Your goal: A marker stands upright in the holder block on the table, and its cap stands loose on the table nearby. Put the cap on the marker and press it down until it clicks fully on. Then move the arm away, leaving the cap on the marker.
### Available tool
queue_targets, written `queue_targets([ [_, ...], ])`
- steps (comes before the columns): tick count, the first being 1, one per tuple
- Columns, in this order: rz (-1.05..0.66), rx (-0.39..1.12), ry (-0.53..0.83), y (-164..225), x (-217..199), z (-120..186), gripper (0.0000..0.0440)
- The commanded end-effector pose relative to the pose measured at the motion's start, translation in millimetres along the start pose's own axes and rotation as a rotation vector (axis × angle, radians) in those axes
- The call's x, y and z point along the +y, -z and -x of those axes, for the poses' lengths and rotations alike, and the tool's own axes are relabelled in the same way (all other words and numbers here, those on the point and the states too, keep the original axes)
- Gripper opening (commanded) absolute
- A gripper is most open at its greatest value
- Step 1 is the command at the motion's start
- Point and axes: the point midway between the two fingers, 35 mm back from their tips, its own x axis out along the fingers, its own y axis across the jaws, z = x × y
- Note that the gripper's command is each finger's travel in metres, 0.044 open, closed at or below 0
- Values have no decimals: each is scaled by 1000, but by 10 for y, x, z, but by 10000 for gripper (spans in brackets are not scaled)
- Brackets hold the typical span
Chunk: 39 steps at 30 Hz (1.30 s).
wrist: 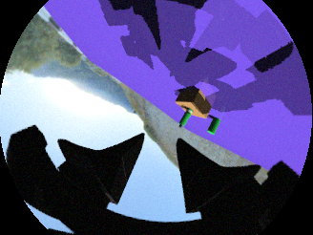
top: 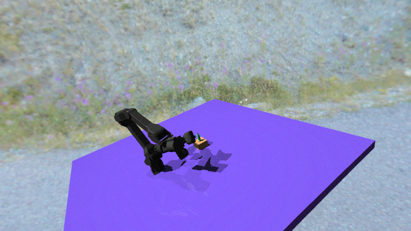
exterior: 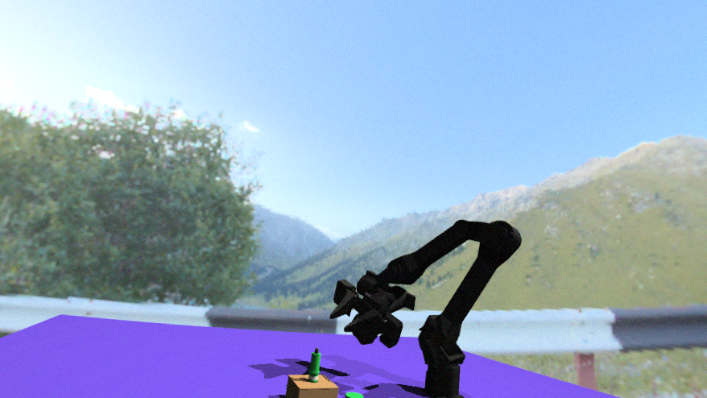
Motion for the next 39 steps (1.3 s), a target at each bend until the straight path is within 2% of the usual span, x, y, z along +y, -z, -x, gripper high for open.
queue_targets([
  [1, 8, -19, 26, 30, 63, -11, 200],
  [39, 107, -192, 221, 359, 487, -116, 251],
])
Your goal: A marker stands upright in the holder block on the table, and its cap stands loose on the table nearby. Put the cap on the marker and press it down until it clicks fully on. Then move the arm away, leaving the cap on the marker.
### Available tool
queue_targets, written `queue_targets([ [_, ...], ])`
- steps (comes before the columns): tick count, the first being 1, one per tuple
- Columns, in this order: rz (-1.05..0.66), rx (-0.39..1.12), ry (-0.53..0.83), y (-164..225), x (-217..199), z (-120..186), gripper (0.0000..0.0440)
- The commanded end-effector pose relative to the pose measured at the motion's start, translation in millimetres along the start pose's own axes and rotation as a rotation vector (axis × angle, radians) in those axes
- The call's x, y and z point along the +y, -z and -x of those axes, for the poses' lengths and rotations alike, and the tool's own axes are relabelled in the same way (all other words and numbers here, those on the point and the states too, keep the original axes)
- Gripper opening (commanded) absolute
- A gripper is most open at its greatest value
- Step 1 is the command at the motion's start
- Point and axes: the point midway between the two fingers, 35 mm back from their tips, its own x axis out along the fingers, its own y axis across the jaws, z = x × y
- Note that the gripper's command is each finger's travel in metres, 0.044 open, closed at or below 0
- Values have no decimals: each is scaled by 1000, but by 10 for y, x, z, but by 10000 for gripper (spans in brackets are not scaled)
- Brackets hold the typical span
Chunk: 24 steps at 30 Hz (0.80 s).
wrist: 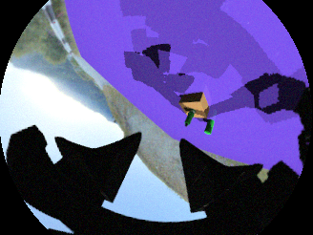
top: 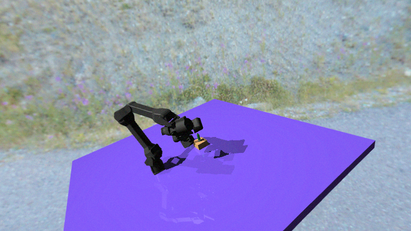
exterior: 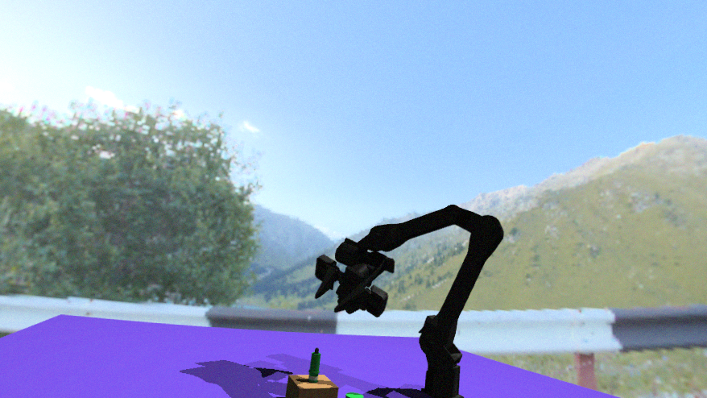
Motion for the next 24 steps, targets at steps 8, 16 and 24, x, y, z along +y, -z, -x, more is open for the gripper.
queue_targets([
  [8, 47, -53, 56, 87, 129, -13, 260],
  [16, 82, -85, 96, 148, 194, -40, 270],
  [24, 117, -115, 139, 205, 244, -86, 279],
])
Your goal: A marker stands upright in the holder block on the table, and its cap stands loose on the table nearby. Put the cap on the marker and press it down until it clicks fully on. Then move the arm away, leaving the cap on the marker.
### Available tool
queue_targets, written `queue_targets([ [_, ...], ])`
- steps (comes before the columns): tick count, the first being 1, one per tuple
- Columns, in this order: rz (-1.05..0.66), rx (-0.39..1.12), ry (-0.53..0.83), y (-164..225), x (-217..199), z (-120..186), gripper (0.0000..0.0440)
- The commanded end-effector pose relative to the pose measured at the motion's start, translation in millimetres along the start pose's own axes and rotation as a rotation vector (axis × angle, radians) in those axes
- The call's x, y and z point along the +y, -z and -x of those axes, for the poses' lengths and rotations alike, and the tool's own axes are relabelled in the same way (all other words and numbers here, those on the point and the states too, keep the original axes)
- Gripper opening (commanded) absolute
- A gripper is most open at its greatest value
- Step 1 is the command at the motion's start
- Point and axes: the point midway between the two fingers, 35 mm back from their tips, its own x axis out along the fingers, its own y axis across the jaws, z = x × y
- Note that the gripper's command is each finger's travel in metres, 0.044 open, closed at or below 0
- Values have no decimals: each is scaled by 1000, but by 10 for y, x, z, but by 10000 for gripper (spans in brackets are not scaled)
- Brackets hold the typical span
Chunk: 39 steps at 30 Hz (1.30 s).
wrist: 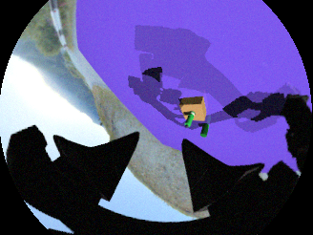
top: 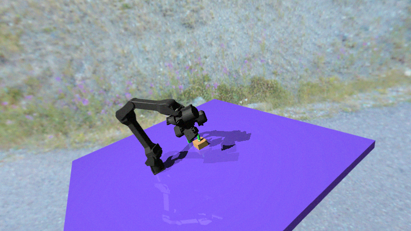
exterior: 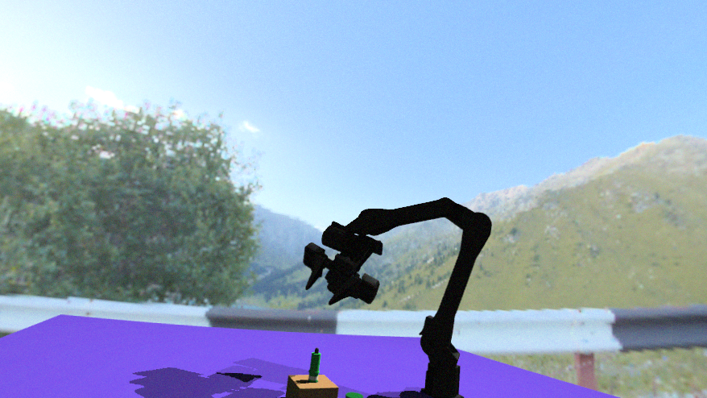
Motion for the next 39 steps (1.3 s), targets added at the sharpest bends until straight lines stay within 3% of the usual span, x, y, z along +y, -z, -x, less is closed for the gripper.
queue_targets([
  [1, 22, -18, 26, 25, 45, -22, 280],
  [39, 179, -123, 269, 296, 94, -440, 313],
])
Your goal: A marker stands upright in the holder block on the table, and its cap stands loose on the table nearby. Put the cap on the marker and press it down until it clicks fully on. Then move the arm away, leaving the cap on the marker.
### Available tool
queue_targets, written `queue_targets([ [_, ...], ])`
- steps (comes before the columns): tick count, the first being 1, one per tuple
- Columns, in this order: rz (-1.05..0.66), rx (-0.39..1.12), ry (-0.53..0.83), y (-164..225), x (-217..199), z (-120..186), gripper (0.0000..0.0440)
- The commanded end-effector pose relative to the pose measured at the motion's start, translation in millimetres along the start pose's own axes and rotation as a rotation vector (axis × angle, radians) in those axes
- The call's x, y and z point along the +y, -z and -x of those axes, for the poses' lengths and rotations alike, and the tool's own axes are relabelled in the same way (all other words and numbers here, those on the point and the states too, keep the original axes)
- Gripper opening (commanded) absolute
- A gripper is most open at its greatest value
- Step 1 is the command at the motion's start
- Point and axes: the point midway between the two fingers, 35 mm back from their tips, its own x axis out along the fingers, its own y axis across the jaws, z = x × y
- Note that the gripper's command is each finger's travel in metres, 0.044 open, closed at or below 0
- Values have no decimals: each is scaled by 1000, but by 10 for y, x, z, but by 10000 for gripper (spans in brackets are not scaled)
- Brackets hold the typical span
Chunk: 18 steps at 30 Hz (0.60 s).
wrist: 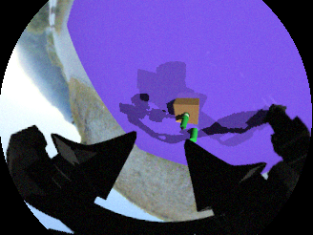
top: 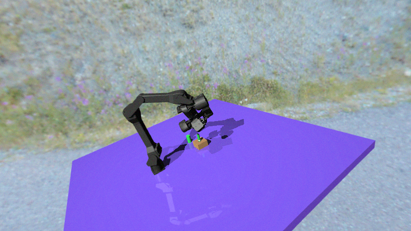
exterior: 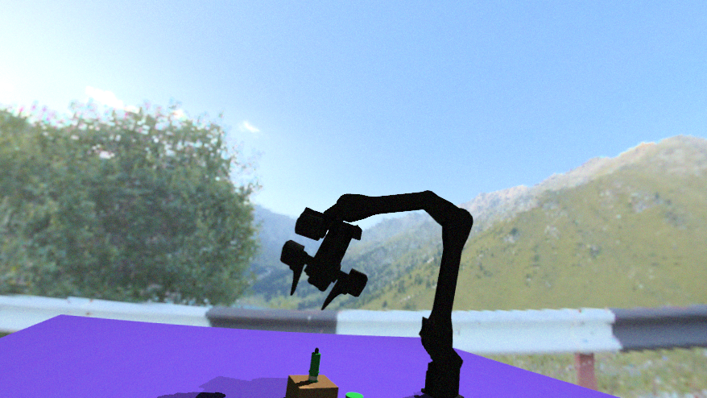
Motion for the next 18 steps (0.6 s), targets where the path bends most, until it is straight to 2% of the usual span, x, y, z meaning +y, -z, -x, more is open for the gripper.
queue_targets([
  [1, 12, -13, 32, 35, 22, -56, 313],
  [18, 76, -60, 139, 213, 23, -268, 316],
])
